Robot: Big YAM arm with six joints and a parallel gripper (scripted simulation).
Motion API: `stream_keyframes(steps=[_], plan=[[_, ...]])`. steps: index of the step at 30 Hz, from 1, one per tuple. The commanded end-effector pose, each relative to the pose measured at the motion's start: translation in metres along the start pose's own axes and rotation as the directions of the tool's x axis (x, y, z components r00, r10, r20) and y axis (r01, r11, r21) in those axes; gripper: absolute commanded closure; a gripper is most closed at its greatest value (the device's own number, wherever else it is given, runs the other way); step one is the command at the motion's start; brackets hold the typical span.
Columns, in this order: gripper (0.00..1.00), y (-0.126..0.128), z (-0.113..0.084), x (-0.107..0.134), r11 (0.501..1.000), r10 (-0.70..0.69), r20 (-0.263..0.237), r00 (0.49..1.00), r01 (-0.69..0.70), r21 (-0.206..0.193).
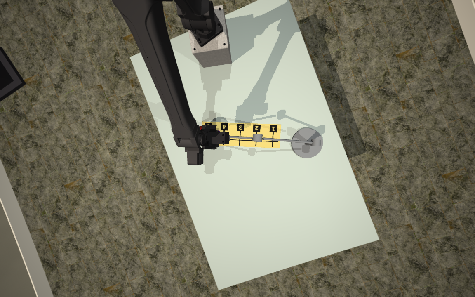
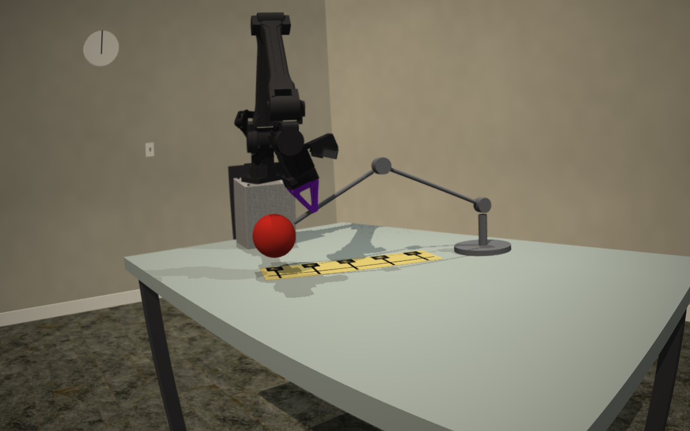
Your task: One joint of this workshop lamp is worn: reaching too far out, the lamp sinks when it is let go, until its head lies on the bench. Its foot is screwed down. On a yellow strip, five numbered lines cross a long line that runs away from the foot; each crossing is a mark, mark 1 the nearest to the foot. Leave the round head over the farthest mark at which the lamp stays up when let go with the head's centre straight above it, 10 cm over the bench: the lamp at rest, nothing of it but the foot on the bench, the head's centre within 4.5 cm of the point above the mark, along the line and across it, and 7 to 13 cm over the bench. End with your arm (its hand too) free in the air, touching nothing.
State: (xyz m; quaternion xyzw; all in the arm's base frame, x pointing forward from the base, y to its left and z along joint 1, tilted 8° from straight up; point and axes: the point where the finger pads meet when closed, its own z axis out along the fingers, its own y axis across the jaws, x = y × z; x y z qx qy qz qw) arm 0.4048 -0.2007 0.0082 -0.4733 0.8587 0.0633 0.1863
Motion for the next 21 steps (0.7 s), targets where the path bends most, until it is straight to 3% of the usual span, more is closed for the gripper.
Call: stream_keyframes(steps=[1,21], plan=[[1.0,-0.024,-0.041,0.0,0.997,-0.002,-0.02,1.0,0.004,0.082],[1.0,-0.043,-0.051,-0.006,0.997,-0.002,-0.02,1.0,0.004,0.082]])
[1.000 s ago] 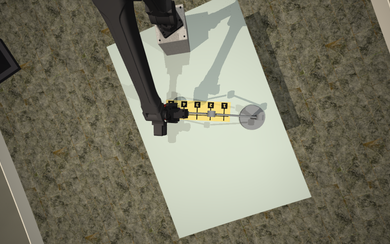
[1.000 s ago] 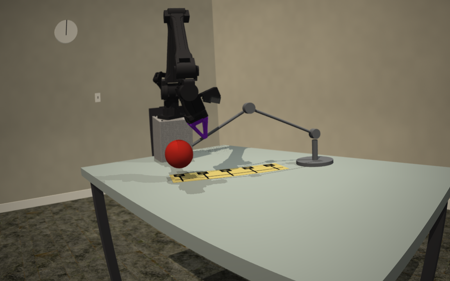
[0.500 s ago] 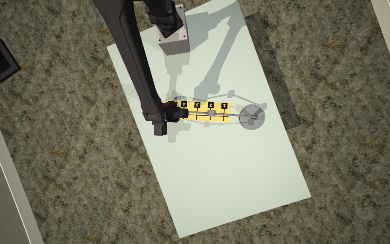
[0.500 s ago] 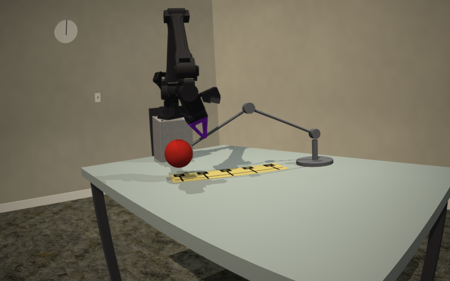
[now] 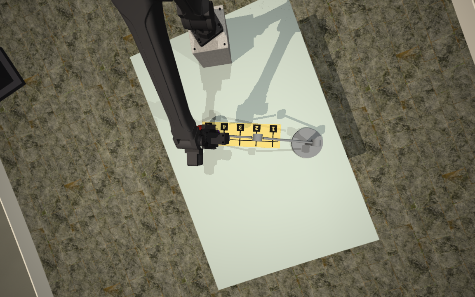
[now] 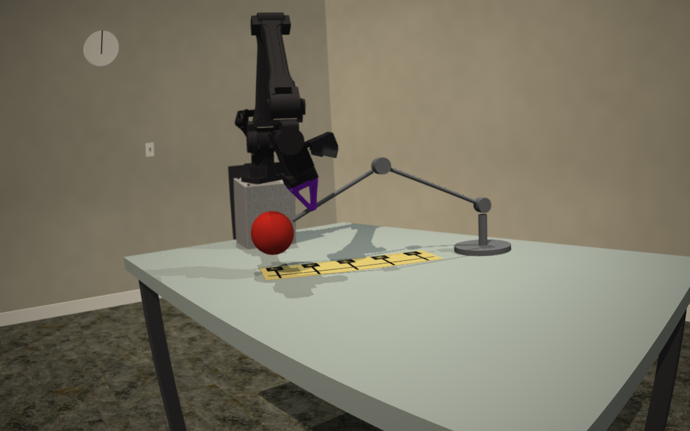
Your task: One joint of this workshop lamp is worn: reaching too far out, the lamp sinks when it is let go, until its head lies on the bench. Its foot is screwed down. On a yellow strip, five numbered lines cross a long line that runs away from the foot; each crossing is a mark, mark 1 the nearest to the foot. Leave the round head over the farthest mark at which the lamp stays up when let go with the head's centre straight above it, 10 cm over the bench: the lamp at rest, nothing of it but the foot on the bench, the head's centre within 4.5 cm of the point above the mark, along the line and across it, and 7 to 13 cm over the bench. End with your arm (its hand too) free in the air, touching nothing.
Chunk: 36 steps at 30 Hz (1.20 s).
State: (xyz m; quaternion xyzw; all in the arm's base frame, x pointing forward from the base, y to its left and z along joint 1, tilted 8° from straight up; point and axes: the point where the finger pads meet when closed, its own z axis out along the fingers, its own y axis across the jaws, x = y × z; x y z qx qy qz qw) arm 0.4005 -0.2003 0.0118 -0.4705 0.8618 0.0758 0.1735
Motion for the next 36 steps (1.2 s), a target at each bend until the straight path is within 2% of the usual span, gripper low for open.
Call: stream_keyframes(steps=[1,13,36], plan=[[1.0,-0.046,-0.048,-0.007,0.993,-0.016,-0.009,1.0,0.017,0.115],[1.0,-0.059,-0.05,-0.011,0.993,-0.016,-0.009,1.0,0.017,0.115],[1.0,-0.051,-0.029,-0.016,0.993,-0.016,-0.009,1.0,0.017,0.115]])
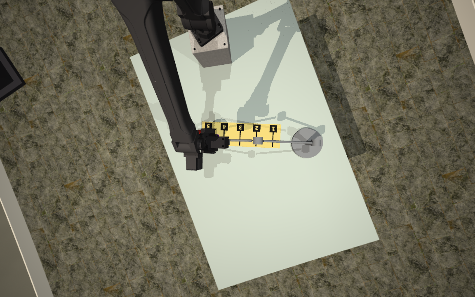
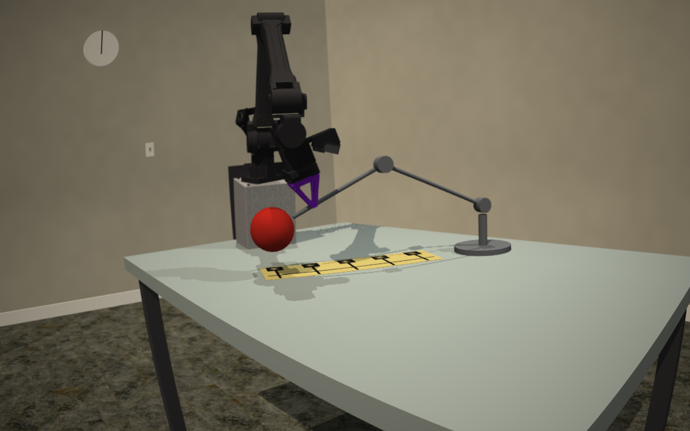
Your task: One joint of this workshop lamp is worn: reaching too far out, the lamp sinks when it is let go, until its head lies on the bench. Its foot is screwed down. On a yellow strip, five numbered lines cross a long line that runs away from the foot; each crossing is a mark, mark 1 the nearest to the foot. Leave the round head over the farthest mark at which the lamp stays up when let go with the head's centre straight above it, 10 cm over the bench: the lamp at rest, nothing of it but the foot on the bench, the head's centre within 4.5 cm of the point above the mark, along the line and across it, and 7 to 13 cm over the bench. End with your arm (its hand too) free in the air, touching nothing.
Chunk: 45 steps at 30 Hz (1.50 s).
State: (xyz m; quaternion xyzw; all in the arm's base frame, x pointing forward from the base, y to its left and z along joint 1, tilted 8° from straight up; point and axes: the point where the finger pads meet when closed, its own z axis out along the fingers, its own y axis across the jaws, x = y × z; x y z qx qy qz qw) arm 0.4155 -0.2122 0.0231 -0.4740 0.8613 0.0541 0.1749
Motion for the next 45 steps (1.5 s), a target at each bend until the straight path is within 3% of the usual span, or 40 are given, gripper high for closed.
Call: stream_keyframes(steps=[1,26,45], plan=[[1.0,-0.032,-0.017,-0.013,0.997,-0.002,0.01,1.0,0.001,0.078],[1.0,-0.009,0.001,-0.019,0.997,-0.002,0.01,1.0,0.001,0.078],[1.0,0.013,0.0,-0.021,0.997,-0.002,0.01,1.0,0.001,0.077]])
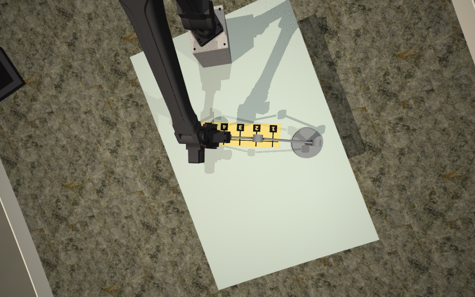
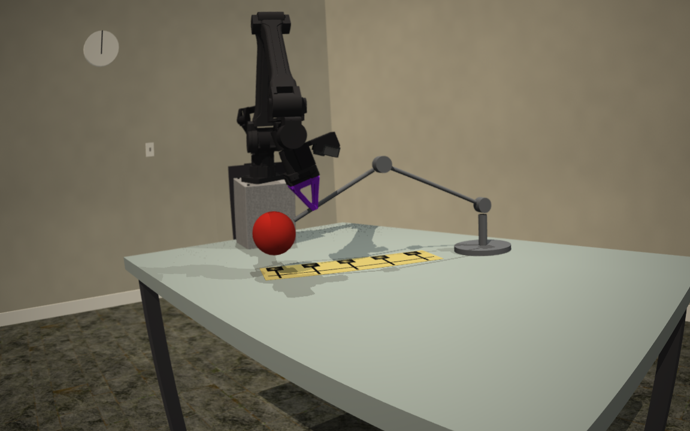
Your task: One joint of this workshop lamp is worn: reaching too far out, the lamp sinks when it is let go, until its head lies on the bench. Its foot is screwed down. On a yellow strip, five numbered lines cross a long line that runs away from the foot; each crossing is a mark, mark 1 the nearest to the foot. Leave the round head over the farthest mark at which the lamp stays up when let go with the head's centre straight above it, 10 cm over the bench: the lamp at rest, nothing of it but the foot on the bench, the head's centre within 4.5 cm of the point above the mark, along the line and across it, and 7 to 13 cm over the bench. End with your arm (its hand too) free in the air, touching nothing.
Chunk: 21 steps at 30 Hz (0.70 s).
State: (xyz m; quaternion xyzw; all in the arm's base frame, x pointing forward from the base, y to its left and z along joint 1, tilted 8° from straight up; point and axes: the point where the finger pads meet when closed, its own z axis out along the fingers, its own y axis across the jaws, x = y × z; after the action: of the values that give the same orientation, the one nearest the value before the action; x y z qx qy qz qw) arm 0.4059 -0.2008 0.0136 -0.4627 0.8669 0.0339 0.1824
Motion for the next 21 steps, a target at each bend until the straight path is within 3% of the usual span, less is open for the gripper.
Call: stream_keyframes(steps=[1,17,18,21], plan=[[1.0,-0.003,-0.01,-0.02,0.999,-0.018,0.017,1.0,0.017,0.031],[1.0,-0.024,-0.013,-0.023,0.999,-0.018,0.017,1.0,0.017,0.031],[0.0,-0.023,-0.013,-0.021,0.999,-0.016,0.016,1.0,0.016,0.029],[0.0,-0.018,-0.011,-0.017,1.0,-0.012,0.013,1.0,0.012,0.023]])
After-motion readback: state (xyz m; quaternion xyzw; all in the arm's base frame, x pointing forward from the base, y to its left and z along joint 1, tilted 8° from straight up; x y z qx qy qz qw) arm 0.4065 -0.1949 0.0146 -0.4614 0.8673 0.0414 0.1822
